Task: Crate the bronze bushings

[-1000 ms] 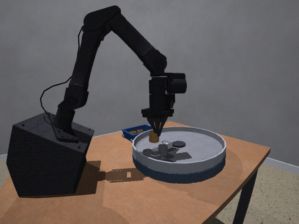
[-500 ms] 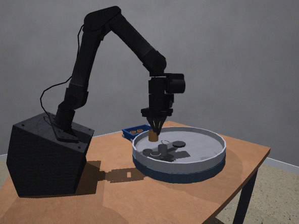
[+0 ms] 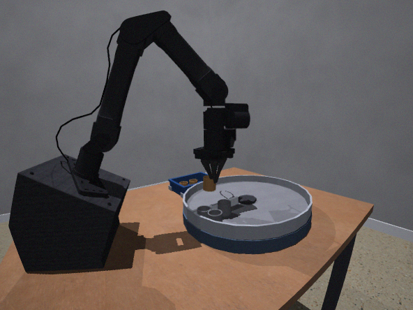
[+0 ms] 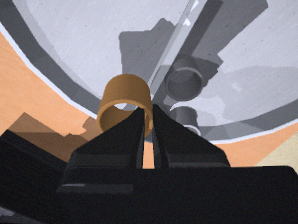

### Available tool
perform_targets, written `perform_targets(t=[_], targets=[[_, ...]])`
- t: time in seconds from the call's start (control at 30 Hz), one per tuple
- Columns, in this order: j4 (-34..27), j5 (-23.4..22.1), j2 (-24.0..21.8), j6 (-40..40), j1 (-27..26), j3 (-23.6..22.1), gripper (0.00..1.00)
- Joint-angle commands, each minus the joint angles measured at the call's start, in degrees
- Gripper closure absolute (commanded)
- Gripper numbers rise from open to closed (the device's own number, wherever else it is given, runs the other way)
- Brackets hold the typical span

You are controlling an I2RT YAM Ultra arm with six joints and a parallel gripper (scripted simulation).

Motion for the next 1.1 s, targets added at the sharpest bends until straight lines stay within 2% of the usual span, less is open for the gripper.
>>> perform_targets(t=[0.0, 0.07, 0.33, 0.53, 0.6, 0.83, 1.07], targets=[[-0.6, 1.3, 0.6, 3.5, 2.1, 2.6, 1.00], [-0.8, 1.7, -0.4, 4.4, 3.1, 3.0, 1.00], [-1.5, 5.5, 4.0, 12.4, 12.2, 6.3, 1.00], [-2.9, 8.8, 8.5, 19.9, 20.5, 11.4, 1.00], [-2.9, 8.8, 8.5, 19.9, 20.5, 11.4, 1.00], [-6.2, 12.6, 16.9, 28.6, 29.9, 21.3, 1.00], [-10.6, 15.1, 25.5, 34.6, 36.1, 32.8, 1.00]])
